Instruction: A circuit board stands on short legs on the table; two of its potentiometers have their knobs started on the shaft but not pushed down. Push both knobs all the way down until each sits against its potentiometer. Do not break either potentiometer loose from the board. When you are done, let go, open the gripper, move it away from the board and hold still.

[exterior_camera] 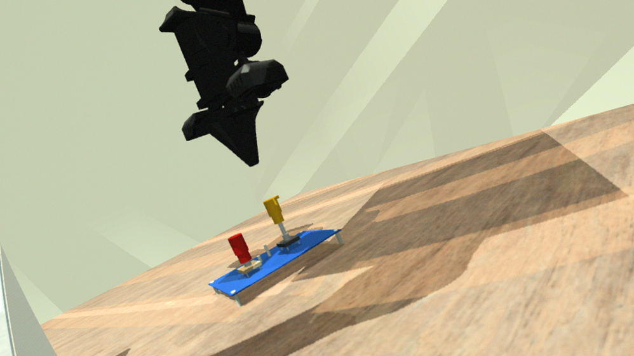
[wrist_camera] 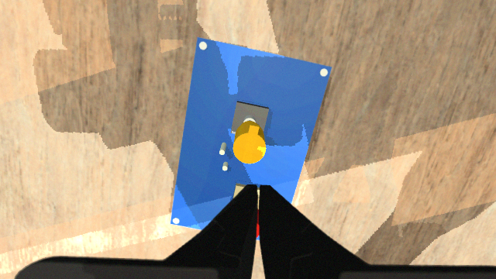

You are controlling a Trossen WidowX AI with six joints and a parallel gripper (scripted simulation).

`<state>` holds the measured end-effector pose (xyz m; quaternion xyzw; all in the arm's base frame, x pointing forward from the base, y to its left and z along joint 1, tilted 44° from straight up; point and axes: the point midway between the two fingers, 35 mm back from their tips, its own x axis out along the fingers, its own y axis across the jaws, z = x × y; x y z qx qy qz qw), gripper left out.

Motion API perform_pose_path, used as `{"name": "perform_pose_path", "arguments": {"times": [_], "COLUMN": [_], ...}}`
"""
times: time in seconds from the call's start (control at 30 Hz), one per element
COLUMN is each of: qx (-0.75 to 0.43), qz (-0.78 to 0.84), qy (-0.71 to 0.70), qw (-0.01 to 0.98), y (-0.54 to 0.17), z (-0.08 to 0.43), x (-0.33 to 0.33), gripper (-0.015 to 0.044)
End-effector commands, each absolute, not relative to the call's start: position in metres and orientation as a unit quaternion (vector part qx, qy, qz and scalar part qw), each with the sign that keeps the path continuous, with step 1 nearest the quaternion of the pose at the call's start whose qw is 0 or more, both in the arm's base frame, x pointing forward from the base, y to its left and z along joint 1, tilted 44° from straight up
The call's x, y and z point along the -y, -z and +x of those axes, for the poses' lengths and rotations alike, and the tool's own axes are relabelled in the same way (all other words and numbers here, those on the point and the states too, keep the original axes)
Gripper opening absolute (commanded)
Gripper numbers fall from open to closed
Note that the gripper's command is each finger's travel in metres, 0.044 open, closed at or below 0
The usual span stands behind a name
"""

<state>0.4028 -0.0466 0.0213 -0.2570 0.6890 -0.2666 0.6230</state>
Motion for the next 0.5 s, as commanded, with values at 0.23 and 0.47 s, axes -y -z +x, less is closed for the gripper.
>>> {"name": "perform_pose_path", "arguments": {"times": [0.23,0.47], "qx": [-0.694,-0.694], "qz": [-0.255,-0.255], "qy": [0.267,0.267], "qw": [0.617,0.617], "y": [-0.003,-0.003], "z": [0.403,0.403], "x": [0.06,0.06], "gripper": [0.0,0.0]}}
